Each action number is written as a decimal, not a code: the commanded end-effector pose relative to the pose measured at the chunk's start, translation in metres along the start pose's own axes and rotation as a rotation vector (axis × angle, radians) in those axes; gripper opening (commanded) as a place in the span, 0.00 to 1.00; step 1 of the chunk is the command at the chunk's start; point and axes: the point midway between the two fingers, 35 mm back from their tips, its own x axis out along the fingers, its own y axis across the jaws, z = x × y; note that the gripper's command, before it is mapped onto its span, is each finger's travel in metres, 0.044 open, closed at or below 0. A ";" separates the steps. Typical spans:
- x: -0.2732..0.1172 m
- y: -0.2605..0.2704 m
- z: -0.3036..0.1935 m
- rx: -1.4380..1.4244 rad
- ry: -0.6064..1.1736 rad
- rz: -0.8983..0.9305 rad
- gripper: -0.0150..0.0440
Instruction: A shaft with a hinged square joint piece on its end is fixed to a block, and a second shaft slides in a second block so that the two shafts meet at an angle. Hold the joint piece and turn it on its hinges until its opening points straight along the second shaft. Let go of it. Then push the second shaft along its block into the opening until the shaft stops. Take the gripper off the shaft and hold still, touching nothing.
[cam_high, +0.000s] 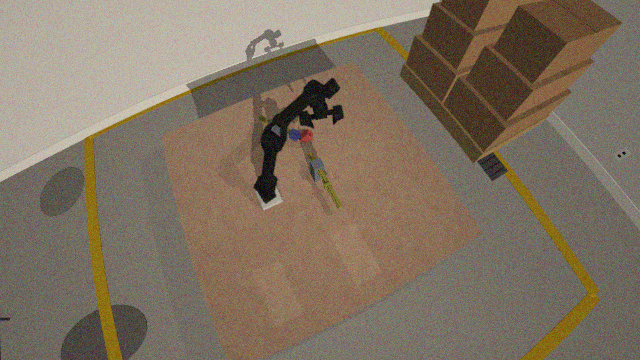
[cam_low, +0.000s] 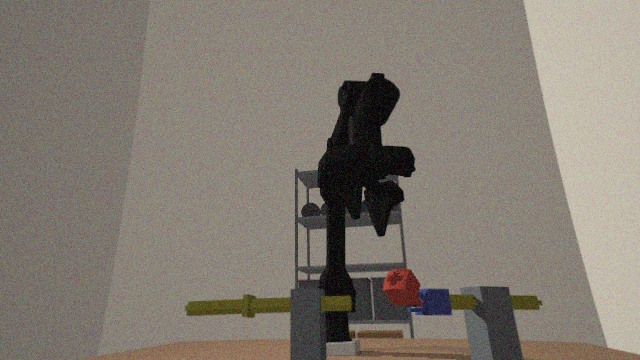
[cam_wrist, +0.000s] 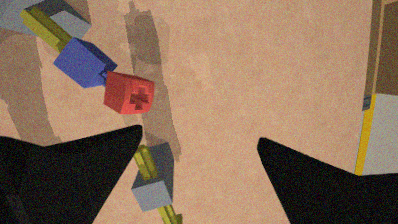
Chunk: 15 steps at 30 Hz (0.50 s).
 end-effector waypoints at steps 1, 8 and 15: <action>0.000 0.000 0.000 -0.118 0.008 -0.009 1.00; 0.002 0.000 0.001 -0.335 0.023 -0.017 1.00; 0.004 0.000 0.001 -0.553 0.040 -0.021 1.00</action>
